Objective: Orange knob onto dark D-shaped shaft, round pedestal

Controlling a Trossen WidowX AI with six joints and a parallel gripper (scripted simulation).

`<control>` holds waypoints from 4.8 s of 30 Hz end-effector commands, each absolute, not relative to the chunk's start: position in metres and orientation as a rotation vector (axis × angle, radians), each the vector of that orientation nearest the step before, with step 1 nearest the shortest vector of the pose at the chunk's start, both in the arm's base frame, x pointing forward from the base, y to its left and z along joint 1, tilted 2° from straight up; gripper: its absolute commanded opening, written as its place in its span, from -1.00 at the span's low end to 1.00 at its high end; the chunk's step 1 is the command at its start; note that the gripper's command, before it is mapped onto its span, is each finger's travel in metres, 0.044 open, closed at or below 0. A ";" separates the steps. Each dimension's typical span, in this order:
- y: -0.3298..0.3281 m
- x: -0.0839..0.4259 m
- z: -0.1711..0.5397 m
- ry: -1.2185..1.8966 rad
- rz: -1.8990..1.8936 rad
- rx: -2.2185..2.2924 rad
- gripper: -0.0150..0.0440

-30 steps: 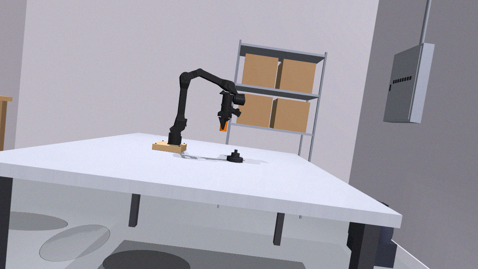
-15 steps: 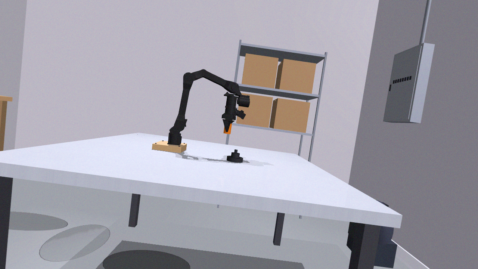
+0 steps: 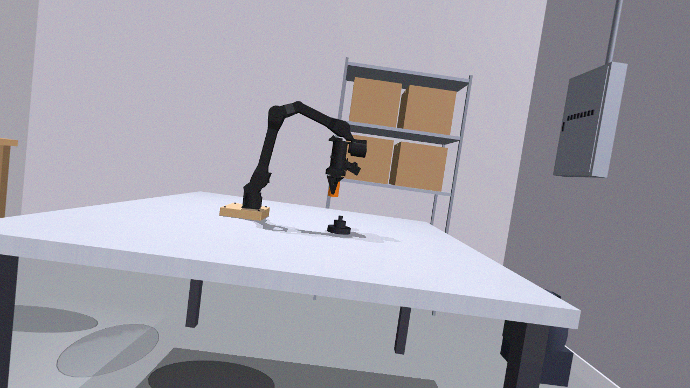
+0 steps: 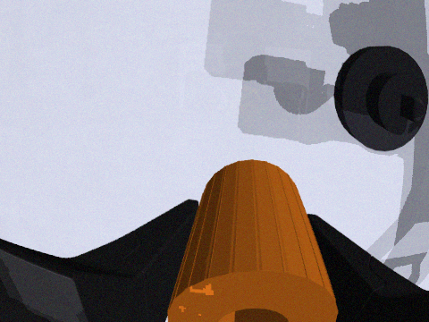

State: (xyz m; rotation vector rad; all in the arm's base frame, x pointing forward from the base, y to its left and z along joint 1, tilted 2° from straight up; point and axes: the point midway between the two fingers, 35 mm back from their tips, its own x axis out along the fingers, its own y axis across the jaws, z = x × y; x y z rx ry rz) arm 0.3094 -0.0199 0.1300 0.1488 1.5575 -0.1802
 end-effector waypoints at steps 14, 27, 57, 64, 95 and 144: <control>-0.066 0.326 0.119 1.554 -0.180 0.144 -0.49; -0.105 0.332 0.109 1.554 -0.183 0.140 -0.49; -0.137 0.335 0.080 1.554 -0.188 0.140 -0.49; -0.138 0.334 0.078 1.554 -0.188 0.140 -0.49; -0.138 0.334 0.081 1.554 -0.188 0.140 -0.49; -0.137 0.334 0.080 1.561 0.131 -0.182 -0.49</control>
